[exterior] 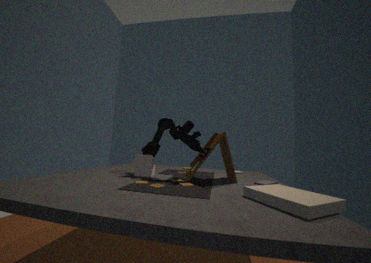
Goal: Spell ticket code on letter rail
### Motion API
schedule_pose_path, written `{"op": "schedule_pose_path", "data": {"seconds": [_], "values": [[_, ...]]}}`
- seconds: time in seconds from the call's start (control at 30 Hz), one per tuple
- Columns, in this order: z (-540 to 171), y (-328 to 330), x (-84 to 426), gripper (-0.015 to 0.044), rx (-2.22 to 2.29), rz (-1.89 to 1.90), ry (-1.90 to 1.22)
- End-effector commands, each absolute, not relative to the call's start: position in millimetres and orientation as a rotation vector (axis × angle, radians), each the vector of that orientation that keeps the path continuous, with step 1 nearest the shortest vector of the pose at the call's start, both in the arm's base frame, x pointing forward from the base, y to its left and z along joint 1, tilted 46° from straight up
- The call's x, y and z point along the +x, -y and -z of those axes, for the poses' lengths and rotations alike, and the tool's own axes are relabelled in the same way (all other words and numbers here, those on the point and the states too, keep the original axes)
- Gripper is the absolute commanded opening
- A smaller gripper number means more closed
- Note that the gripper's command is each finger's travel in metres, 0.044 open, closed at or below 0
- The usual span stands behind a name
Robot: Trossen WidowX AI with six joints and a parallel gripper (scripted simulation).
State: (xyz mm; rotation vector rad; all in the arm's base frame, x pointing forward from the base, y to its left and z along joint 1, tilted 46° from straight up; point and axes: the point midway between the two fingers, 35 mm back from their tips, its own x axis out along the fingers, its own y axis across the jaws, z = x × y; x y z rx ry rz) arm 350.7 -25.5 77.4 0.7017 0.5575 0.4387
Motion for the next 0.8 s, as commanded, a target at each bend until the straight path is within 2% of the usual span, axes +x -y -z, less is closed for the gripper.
{"op": "schedule_pose_path", "data": {"seconds": [0.0,0.77], "values": [[-77.7,24.0,349.2,0.0,0.707,-0.433,-0.562],[-86.6,15.5,347.0,0.0,0.707,-0.433,-0.562]]}}
